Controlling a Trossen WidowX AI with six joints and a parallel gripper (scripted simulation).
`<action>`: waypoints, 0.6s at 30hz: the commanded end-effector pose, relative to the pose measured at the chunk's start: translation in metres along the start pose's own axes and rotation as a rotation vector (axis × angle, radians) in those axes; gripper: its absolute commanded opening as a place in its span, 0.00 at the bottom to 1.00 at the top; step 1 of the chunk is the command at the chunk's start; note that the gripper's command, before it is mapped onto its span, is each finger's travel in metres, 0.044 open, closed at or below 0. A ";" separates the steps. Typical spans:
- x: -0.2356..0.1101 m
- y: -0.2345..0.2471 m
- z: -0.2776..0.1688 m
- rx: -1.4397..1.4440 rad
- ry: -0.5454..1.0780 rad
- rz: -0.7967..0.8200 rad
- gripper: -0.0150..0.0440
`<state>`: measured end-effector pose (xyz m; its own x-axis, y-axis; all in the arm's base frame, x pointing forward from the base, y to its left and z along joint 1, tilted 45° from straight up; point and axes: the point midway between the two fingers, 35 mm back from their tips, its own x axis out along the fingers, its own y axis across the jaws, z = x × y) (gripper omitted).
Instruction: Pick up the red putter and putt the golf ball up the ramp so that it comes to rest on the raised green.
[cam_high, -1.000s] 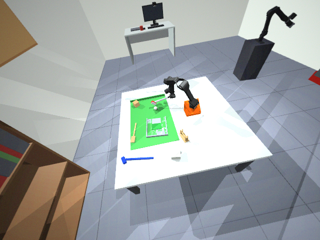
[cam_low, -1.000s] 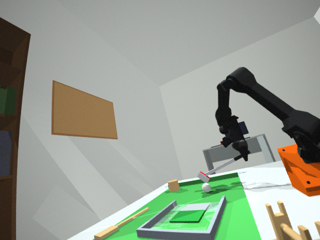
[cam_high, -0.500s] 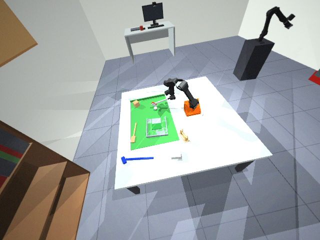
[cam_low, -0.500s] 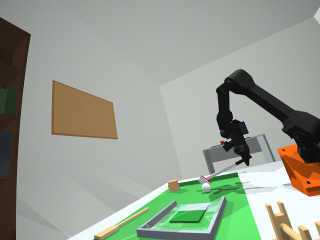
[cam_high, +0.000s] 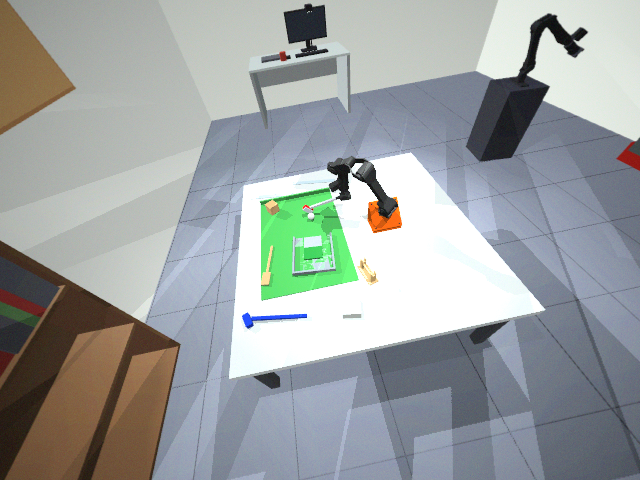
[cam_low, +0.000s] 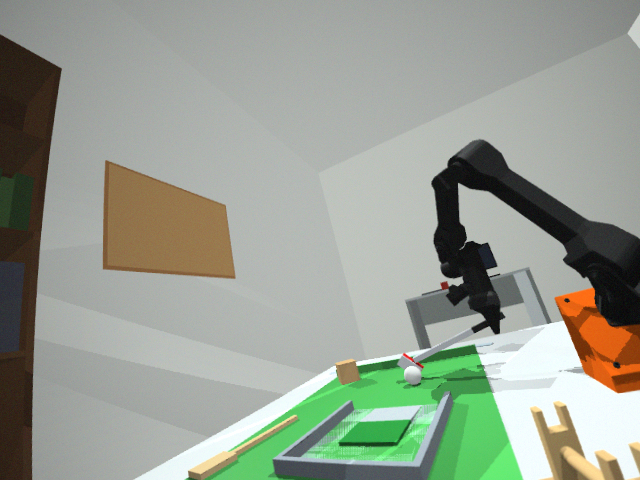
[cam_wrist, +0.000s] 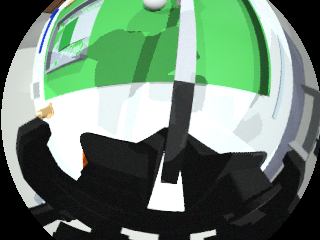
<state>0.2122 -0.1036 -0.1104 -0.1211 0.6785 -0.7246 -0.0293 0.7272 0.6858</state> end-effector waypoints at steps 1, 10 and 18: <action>0.000 -0.004 0.000 0.001 -0.002 0.000 0.25; 0.002 -0.030 0.001 0.005 -0.008 0.002 0.25; 0.000 -0.006 0.005 0.010 -0.006 0.000 0.25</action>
<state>0.2125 -0.1188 -0.1278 -0.1192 0.6783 -0.7251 -0.0178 0.7287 0.6846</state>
